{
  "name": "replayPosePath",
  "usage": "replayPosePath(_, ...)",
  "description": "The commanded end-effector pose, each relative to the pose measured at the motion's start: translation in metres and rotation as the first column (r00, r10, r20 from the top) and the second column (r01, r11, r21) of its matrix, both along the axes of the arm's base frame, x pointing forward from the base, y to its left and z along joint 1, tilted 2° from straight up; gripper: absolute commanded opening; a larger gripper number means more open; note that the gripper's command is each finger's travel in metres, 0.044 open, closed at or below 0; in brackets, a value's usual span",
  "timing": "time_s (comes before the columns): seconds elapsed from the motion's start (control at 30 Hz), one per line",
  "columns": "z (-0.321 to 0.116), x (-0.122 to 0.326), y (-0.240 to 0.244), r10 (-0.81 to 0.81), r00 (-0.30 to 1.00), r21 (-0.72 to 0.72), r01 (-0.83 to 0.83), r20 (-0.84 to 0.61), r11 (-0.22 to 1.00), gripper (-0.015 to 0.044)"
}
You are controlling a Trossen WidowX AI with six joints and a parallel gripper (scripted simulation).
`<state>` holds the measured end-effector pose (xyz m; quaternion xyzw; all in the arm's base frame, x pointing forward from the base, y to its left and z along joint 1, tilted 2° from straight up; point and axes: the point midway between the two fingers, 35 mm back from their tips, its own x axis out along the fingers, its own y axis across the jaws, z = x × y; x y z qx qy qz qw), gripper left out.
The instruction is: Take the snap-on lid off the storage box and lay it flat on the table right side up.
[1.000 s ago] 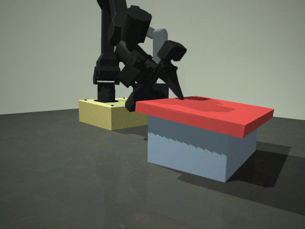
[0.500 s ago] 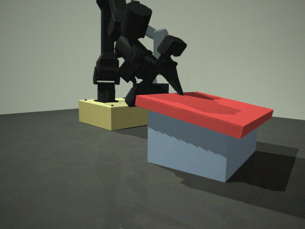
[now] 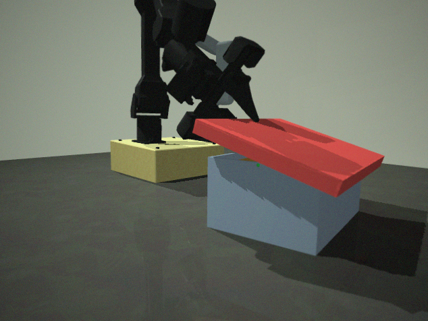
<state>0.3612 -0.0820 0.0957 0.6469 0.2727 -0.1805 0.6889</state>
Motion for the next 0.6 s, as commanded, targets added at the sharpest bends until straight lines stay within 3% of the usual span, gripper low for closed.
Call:
replayPosePath(0.0, 0.011, 0.004, -0.001, -0.004, 1.000, -0.002, 0.004, 0.012, 1.000, 0.0000)
replayPosePath(0.57, 0.034, 0.013, 0.001, -0.004, 1.000, -0.002, 0.004, 0.013, 1.000, 0.0000)
